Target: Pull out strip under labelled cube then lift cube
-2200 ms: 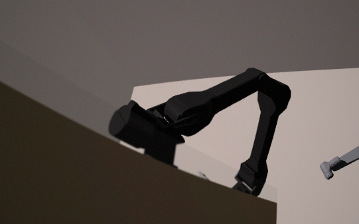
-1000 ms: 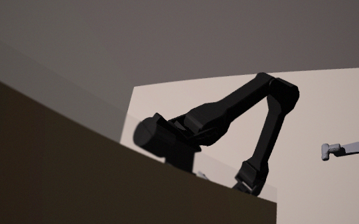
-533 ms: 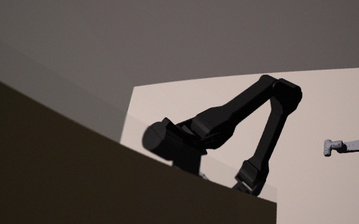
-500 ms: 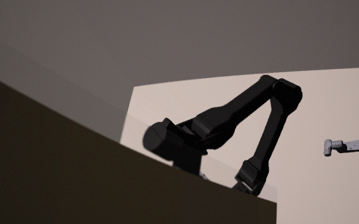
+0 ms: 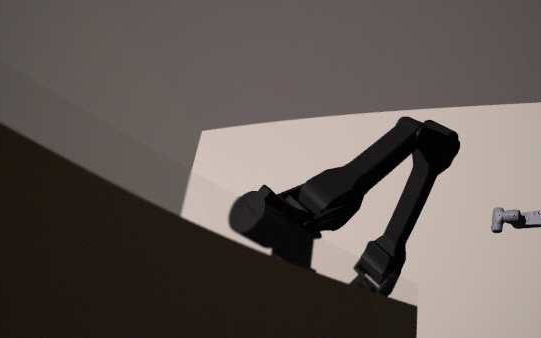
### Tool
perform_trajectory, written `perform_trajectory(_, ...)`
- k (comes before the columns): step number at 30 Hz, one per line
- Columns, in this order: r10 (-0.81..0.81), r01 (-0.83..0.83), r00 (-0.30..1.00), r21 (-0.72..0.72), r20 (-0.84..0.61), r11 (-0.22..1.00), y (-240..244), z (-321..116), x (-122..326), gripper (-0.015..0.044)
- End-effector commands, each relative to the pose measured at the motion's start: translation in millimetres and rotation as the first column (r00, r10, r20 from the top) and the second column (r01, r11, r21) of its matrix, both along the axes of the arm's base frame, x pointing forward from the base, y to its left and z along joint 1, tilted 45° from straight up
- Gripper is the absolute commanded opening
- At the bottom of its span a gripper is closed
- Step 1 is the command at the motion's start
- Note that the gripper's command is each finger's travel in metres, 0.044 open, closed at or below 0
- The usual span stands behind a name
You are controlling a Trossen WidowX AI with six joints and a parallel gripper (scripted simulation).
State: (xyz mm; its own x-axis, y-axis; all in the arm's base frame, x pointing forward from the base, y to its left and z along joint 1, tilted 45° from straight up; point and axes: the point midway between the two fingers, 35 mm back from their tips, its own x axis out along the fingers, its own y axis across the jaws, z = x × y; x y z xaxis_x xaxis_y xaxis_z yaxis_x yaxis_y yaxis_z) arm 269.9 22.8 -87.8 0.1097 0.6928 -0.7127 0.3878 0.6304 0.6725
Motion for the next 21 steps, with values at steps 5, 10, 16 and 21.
perform_trajectory(5, 0.006, -0.006, 1.0, 0.014, -0.03, 1.0, 10, 1, -20, 0.0)
perform_trajectory(10, 0.006, -0.006, 1.0, 0.014, -0.03, 1.0, 13, 2, -26, 0.0)
perform_trajectory(16, 0.006, -0.006, 1.0, 0.014, -0.031, 1.0, 16, 4, -33, 0.0)
perform_trajectory(21, 0.006, -0.006, 0.999, 0.014, -0.031, 1.0, 18, 6, -39, 0.0)
